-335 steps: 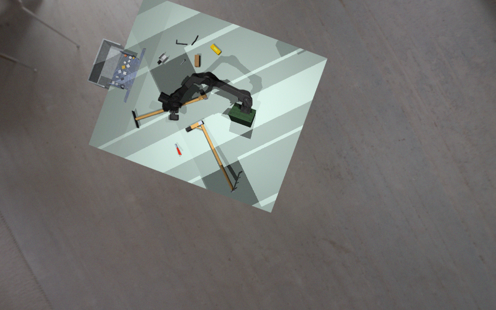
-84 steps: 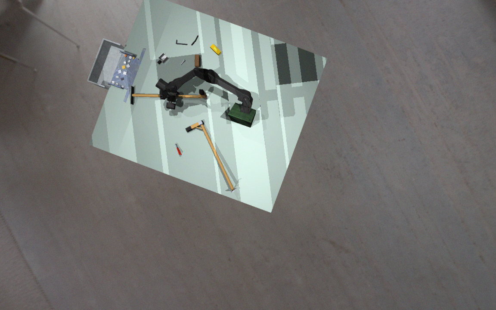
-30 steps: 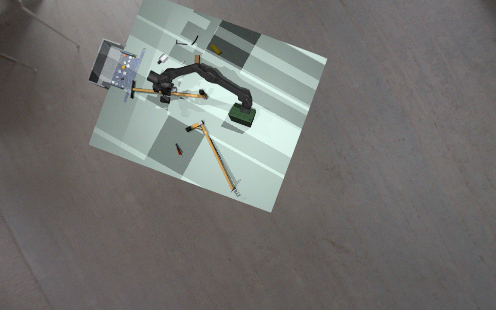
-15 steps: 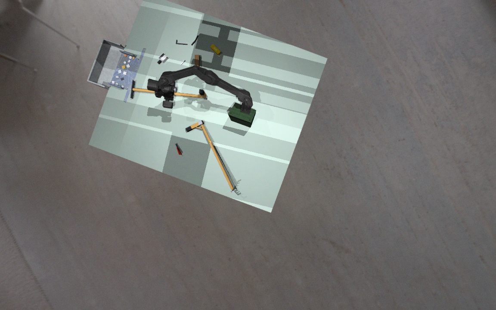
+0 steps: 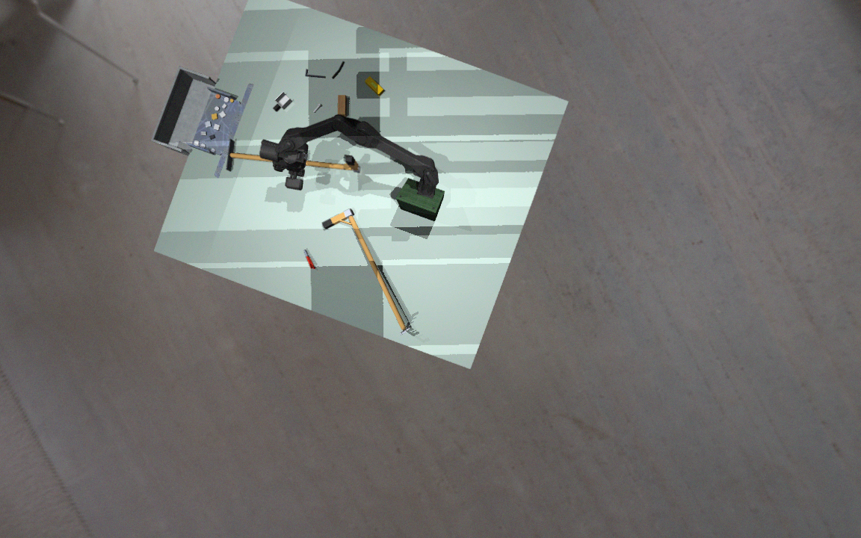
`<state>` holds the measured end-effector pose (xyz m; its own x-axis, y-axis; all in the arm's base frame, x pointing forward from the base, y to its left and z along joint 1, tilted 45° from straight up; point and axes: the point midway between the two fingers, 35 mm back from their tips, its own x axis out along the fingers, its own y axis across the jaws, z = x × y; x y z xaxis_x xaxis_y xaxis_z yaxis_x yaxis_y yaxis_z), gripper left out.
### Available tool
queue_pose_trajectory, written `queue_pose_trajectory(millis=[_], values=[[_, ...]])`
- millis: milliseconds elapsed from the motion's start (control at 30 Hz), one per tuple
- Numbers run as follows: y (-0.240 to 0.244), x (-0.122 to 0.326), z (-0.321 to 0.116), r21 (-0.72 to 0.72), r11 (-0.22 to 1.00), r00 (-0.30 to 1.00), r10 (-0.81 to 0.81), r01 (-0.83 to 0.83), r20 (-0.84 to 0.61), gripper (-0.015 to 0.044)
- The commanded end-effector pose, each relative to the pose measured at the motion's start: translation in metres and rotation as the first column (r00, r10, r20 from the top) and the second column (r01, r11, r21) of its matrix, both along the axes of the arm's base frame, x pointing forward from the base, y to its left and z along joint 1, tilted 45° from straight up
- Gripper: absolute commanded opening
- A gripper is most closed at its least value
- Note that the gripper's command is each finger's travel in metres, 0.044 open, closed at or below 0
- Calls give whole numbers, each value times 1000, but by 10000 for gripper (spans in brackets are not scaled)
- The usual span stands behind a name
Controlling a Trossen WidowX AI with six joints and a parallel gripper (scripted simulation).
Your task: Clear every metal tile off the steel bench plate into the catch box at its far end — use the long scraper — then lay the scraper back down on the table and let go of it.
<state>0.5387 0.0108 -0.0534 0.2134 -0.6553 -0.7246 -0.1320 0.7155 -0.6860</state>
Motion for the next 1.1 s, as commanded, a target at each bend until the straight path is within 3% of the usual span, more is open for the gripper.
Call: queue_pose_trajectory(millis=[0, 1067], values=[[-8, 0, -8, -5, 1000, 1000, -6, 6, -2, 0], [-61, -8, -59, -14, 998, 998, -63, 63, 12, 0]])
